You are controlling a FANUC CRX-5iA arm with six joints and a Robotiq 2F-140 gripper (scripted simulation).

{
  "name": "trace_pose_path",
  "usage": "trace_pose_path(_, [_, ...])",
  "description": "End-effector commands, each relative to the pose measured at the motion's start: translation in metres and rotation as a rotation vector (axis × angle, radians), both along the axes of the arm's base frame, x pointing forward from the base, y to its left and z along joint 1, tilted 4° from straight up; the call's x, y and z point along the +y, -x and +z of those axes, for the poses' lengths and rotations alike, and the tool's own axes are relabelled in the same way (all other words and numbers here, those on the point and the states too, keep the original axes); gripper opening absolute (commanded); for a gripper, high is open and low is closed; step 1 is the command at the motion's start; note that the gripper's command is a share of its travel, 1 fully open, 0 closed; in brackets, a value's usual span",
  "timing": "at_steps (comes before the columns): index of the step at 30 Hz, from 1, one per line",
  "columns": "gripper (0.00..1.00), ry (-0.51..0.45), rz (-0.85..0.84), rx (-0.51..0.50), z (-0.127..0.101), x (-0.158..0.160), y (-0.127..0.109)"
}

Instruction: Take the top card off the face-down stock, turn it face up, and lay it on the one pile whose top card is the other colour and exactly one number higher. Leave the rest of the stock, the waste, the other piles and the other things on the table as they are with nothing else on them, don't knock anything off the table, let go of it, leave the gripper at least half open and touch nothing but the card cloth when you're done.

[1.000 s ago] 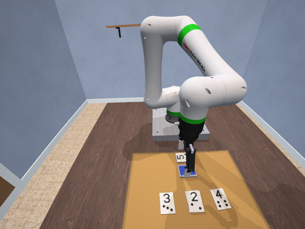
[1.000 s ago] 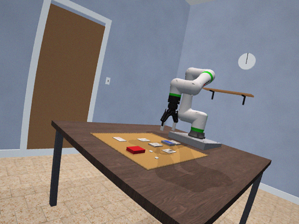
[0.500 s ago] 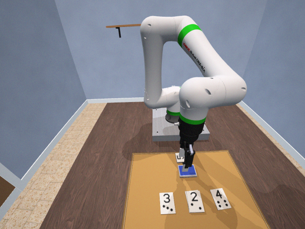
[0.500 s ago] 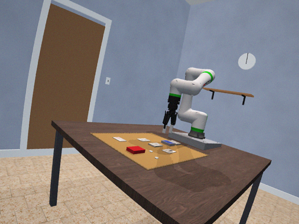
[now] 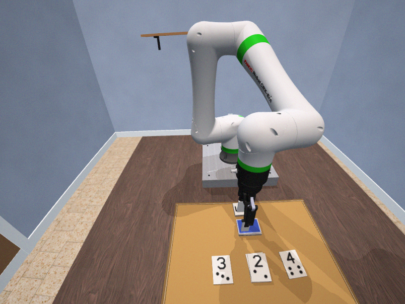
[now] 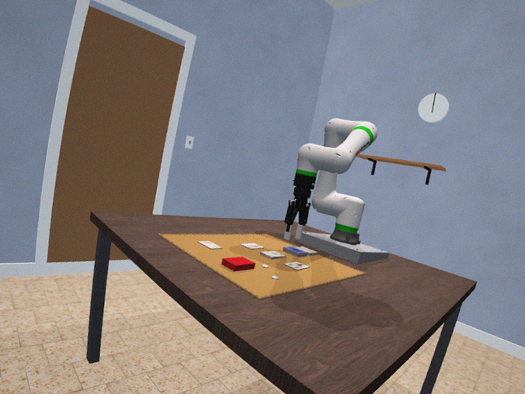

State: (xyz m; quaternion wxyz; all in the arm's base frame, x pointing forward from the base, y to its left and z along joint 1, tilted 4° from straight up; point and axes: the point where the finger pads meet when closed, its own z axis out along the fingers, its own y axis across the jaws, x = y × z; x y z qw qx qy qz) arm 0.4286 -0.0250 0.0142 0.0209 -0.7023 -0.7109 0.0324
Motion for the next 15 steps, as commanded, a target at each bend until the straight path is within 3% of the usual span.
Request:
trace_pose_path(1, [0.5,0.0,0.0,-0.002,0.0,0.0,-0.001])
trace_pose_path(15, [0.5,0.0,0.0,-0.002,-0.025,0.0,0.001])
